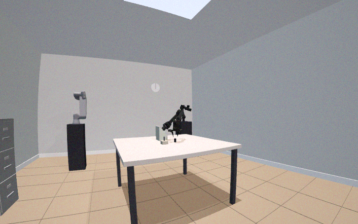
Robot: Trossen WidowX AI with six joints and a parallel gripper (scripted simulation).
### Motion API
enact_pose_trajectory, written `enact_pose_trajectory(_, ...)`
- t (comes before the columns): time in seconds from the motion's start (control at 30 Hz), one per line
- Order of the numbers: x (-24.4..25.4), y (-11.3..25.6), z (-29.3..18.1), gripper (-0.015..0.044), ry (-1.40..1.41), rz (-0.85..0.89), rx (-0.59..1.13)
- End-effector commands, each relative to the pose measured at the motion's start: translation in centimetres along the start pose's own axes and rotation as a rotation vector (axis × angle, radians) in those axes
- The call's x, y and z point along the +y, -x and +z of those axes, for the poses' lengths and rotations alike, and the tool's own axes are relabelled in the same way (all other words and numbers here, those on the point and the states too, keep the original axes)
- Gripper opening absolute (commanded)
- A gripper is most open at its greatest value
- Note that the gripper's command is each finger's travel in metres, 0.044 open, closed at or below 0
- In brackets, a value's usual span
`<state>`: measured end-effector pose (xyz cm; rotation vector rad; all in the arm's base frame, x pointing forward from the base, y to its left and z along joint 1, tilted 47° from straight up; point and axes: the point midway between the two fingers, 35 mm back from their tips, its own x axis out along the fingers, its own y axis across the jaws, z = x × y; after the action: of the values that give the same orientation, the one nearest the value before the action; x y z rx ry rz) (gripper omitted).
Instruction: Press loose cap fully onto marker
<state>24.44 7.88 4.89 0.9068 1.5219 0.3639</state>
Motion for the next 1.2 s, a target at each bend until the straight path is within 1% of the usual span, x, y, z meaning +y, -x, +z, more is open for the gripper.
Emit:
enact_pose_trajectory(0.0,-0.2,-0.7,-0.1,0.0248,-0.013,0.004,0.007)
enact_pose_trajectory(1.0,-0.2,-5.5,-0.2,0.0248,-0.013,0.007,0.008)
enact_pose_trajectory(1.13,-0.2,-5.7,-0.2,0.0248,-0.013,0.007,0.008)
enact_pose_trajectory(1.17,-0.2,-5.7,-0.3,0.0222,-0.013,0.007,0.008)
